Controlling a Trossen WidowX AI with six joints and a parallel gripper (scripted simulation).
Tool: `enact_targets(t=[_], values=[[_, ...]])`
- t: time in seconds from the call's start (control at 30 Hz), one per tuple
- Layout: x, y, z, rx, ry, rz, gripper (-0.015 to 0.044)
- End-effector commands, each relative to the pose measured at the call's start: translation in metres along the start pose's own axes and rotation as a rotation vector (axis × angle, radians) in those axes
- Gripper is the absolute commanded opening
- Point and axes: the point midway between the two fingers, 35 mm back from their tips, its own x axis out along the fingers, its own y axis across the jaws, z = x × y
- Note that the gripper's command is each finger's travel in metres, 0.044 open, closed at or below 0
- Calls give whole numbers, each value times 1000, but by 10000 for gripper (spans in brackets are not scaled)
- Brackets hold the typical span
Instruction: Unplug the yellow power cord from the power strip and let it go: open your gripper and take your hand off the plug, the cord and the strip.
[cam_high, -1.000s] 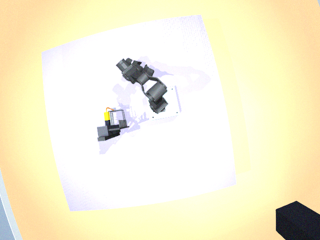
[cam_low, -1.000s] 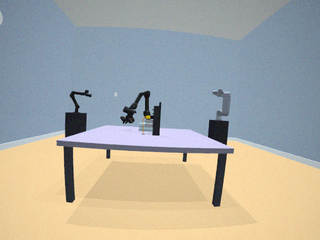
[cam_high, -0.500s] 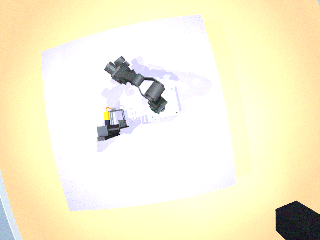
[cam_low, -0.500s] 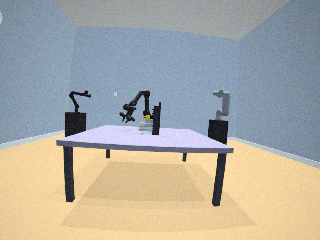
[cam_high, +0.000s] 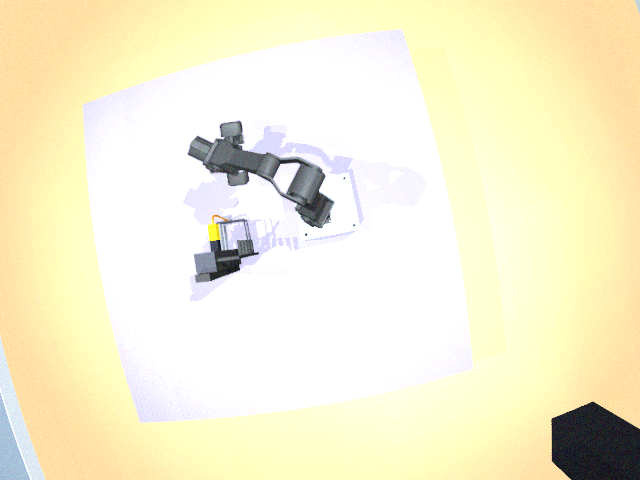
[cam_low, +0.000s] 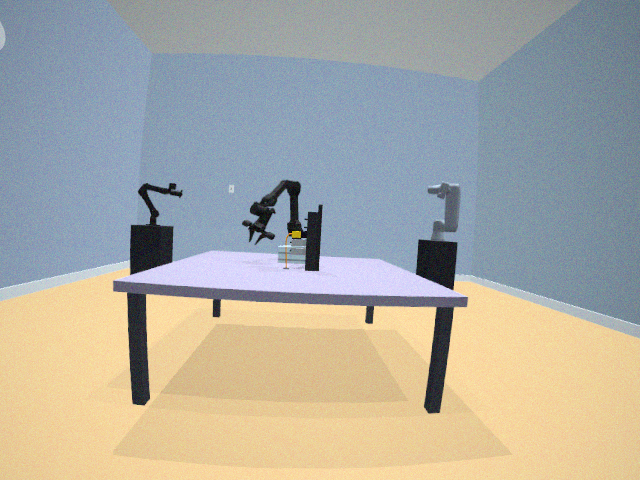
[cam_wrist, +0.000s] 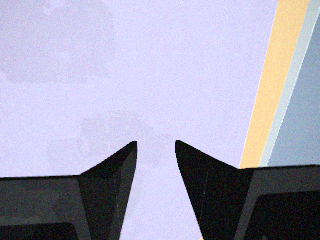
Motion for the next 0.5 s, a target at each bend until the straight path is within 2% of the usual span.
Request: enact_targets(t=[0.0,0.47], values=[[-44,41,44,488,-26,167,160],[-97,84,69,967,60,307,160]])
